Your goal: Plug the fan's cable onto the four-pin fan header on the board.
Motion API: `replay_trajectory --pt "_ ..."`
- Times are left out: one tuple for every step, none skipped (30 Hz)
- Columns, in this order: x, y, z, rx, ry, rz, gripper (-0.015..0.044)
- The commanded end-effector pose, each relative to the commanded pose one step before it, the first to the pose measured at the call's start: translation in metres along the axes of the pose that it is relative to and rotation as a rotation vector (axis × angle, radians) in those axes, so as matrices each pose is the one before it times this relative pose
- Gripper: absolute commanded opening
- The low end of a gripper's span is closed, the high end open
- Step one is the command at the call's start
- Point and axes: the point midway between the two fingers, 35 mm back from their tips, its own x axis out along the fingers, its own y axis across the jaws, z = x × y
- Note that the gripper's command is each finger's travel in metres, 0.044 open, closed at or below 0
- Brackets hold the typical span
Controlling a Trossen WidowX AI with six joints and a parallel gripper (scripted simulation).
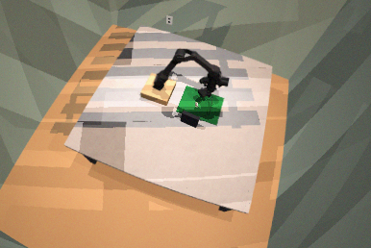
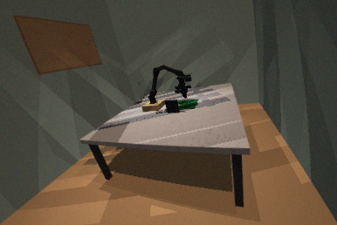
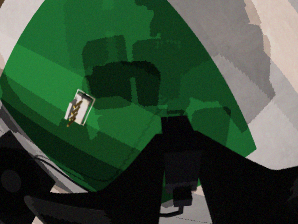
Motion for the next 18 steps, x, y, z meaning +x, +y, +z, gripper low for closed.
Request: replay_trajectory --pt "-0.00043 0.02173 -0.00155 0.1376 -0.00357 0.00165 0.0000" --pt "0.00001 0.00509 -0.00089 0.0348 0.00011 0.00046 0.0000" --pt "0.00004 0.00506 -0.00097 0.0348 0.00012 0.00045 0.0000" --pt "0.00007 0.00502 -0.00105 0.0348 0.00012 0.00044 0.0000" --pt "0.00010 0.00499 -0.00112 0.0348 0.00012 0.00043 0.0000" --pt "0.00012 0.00495 -0.00120 0.0348 0.00012 0.00042 0.0000" --pt "0.00015 0.00491 -0.00128 0.0348 0.00012 0.00041 0.0000" --pt "0.00018 0.00487 -0.00135 0.0348 0.00012 0.00040 0.0000" --pt "0.00021 0.00483 -0.00142 0.0348 0.00012 0.00039 0.0000" --pt "0.00024 0.00478 -0.00150 0.0348 0.00012 0.00038 0.0000" --pt "0.00027 0.00474 -0.00157 0.0348 0.00012 0.00037 0.0000" --pt "0.00030 0.00469 -0.00164 0.0348 0.00012 0.00037 0.0000" --pt "0.00033 0.00465 -0.00171 0.0348 0.00012 0.00036 0.0000" --pt "0.00036 0.00460 -0.00177 0.0348 0.00012 0.00035 0.0000" --pt "0.00032 0.00378 -0.00153 0.0289 0.00010 0.00028 0.0000" --pt "0.00020 0.00225 -0.00096 0.0173 0.00006 0.00017 0.0000" --pt "0.00007 0.00074 -0.00033 0.0058 0.00002 0.00006 0.0000" --pt "0.00000 0.00000 0.00000 0.0000 0.00000 0.00000 0.0000"
